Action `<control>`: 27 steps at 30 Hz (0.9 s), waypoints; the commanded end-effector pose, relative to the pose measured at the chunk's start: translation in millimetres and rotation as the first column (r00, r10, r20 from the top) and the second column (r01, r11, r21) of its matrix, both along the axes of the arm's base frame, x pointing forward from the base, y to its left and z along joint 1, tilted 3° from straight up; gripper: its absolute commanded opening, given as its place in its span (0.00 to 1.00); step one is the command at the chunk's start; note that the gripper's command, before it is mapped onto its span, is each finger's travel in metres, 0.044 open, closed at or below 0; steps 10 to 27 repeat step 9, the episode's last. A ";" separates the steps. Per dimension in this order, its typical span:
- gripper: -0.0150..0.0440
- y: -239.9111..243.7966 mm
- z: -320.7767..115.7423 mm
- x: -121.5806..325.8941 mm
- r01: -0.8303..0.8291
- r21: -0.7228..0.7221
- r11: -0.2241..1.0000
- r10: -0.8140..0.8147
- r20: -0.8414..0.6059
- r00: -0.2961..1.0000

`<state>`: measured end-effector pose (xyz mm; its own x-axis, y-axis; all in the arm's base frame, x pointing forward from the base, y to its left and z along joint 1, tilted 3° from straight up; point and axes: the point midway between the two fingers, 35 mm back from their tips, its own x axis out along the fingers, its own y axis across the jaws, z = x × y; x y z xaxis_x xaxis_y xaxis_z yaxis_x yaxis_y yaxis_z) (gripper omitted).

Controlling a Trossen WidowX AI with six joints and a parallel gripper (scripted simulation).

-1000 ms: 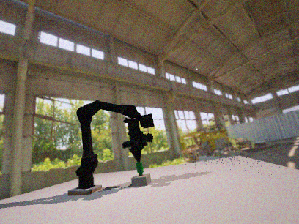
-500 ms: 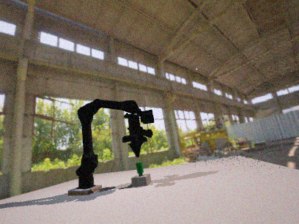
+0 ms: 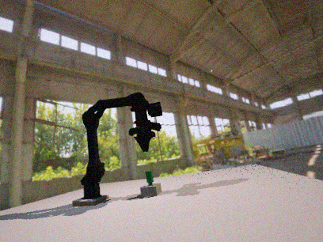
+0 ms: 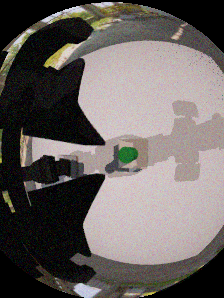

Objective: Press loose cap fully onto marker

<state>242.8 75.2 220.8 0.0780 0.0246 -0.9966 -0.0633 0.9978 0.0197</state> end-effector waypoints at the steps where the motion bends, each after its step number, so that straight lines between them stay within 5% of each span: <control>1: 0.65 -0.2 1.8 0.1 0.000 0.000 1.000 0.000 0.002 1.000; 9: 1.00 -0.2 1.8 0.1 0.000 0.000 1.000 0.000 0.002 1.000; 27: 1.00 -0.2 1.8 0.1 0.000 0.000 1.000 0.000 0.002 1.000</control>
